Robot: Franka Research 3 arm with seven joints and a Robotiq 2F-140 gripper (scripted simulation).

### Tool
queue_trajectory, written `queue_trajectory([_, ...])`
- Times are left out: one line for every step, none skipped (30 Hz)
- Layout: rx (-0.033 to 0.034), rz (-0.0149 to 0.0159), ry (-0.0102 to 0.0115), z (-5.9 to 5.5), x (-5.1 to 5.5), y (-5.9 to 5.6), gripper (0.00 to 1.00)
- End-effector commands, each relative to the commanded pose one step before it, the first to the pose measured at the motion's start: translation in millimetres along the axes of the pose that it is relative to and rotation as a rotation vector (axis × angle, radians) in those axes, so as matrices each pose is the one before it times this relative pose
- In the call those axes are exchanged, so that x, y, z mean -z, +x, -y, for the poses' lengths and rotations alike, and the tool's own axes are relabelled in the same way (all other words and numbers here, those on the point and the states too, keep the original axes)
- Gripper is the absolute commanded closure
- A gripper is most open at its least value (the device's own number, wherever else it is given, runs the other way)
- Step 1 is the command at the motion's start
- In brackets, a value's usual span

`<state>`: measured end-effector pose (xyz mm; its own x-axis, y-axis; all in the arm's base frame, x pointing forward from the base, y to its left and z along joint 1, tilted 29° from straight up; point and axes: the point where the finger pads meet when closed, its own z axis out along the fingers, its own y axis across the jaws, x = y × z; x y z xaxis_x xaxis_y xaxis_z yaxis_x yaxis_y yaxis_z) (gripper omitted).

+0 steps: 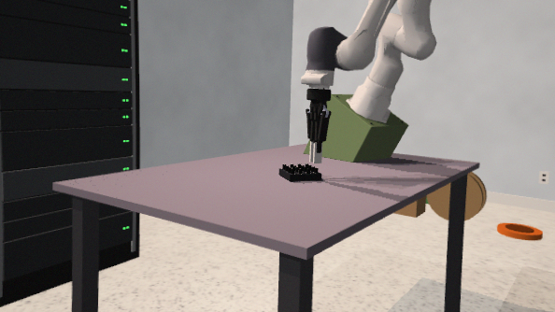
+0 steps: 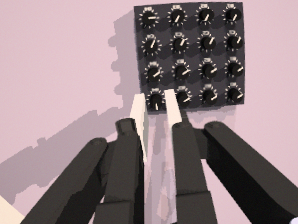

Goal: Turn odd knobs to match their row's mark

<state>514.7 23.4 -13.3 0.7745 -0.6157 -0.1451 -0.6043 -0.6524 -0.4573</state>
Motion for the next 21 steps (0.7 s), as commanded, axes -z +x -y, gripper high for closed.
queue_trajectory([-0.01302, 0.01233, 0.00079, -0.65, 7.69, -3.08, 0.88])
queue_trajectory([0.00000, 0.00000, 0.00000, 0.00, 0.00, 0.00, 0.88])
queue_trajectory([0.00000, 0.00000, 0.00000, 0.00, 0.00, 0.00, 0.88])
queue_trajectory([0.00000, 0.00000, 0.00000, 0.00, 1.51, 0.00, 0.88])
queue_trajectory([0.00000, 0.00000, 0.00000, 0.00, 1.12, 0.00, 0.88])
queue_trajectory([0.00000, 0.00000, 0.00000, 0.00, 0.75, 0.00, 0.88])
queue_trajectory([0.00000, 0.00000, 0.00000, 0.00, 0.42, 0.00, 0.88])
queue_trajectory([0.00000, 0.00000, 0.00000, 0.00, 0.17, 0.00, 0.88])
queue_trajectory([0.00000, 0.00000, 0.00000, 0.00, 0.03, 0.00, 0.88])
queue_trajectory([0.00000, 0.00000, 0.00000, 0.00, 0.00, 0.00, 0.88])
queue_trajectory([0.00000, 0.00000, 0.00000, 0.00, 0.00, 0.00, 0.88])
queue_trajectory([0.00000, 0.00000, 0.00000, 0.00, 0.00, 0.00, 0.88])
queue_trajectory([0.00000, 0.00000, 0.00000, 0.00, 0.00, 0.00, 0.88])
queue_trajectory([0.00000, 0.00000, 0.00000, 0.00, 0.00, 0.00, 0.88])
queue_trajectory([0.00000, 0.00000, 0.00000, 0.00, 0.00, 0.00, 0.88])
queue_trajectory([0.00000, 0.00000, 0.00000, 0.00, 0.00, 0.00, 0.88])
queue_trajectory([0.00000, 0.00000, 0.00000, 0.00, 0.00, 0.00, 0.88])
queue_trajectory([0.00000, 0.00000, 0.00000, 0.00, 0.00, 0.00, 0.88])
queue_trajectory([0.00000, 0.00000, 0.00000, 0.00, 0.00, 0.00, 0.88])
queue_trajectory([0.00000, 0.00000, 0.00000, 0.00, 0.00, 0.00, 0.88])
queue_trajectory([-0.00128, 0.00000, -0.00001, 0.00, 0.01, 0.00, 0.88])
